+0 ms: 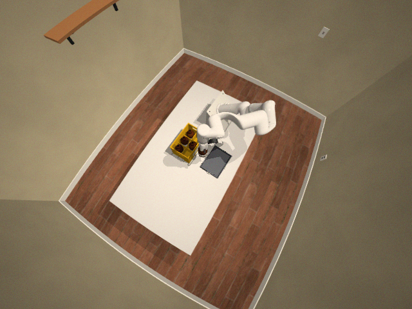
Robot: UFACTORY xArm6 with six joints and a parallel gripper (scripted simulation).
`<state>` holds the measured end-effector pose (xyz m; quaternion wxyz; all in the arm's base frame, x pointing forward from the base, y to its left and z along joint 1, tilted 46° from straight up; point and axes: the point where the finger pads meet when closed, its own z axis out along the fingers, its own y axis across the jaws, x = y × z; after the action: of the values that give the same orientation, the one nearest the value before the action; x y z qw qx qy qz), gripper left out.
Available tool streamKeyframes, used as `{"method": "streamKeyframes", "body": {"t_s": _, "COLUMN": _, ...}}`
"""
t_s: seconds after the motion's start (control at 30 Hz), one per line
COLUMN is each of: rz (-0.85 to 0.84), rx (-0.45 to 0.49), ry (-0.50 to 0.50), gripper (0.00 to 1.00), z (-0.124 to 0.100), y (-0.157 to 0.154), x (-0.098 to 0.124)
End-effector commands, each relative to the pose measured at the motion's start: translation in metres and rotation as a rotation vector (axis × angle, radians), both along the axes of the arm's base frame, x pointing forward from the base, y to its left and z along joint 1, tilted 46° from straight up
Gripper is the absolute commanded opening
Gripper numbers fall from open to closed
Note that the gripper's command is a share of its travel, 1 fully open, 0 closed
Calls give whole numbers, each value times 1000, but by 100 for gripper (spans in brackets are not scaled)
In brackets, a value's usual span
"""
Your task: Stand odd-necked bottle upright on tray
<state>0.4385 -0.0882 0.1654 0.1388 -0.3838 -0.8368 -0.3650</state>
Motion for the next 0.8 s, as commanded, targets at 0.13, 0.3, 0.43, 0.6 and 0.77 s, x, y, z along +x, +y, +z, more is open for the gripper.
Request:
{"method": "streamKeyframes", "body": {"t_s": 0.13, "rz": -2, "rx": -3, "ry": -4, "gripper": 0, "z": 16, "y": 13, "x": -6}}
{"method": "streamKeyframes", "body": {"t_s": 0.3, "rz": -2, "rx": -3, "ry": -4, "gripper": 0, "z": 24, "y": 21, "x": -10}}
{"method": "streamKeyframes", "body": {"t_s": 0.43, "rz": -2, "rx": -3, "ry": -4, "gripper": 0, "z": 27, "y": 25, "x": -12}}
{"method": "streamKeyframes", "body": {"t_s": 0.6, "rz": -2, "rx": -3, "ry": -4, "gripper": 0, "z": 35, "y": 33, "x": -16}}
{"method": "streamKeyframes", "body": {"t_s": 0.77, "rz": -2, "rx": -3, "ry": -4, "gripper": 0, "z": 42, "y": 40, "x": -19}}
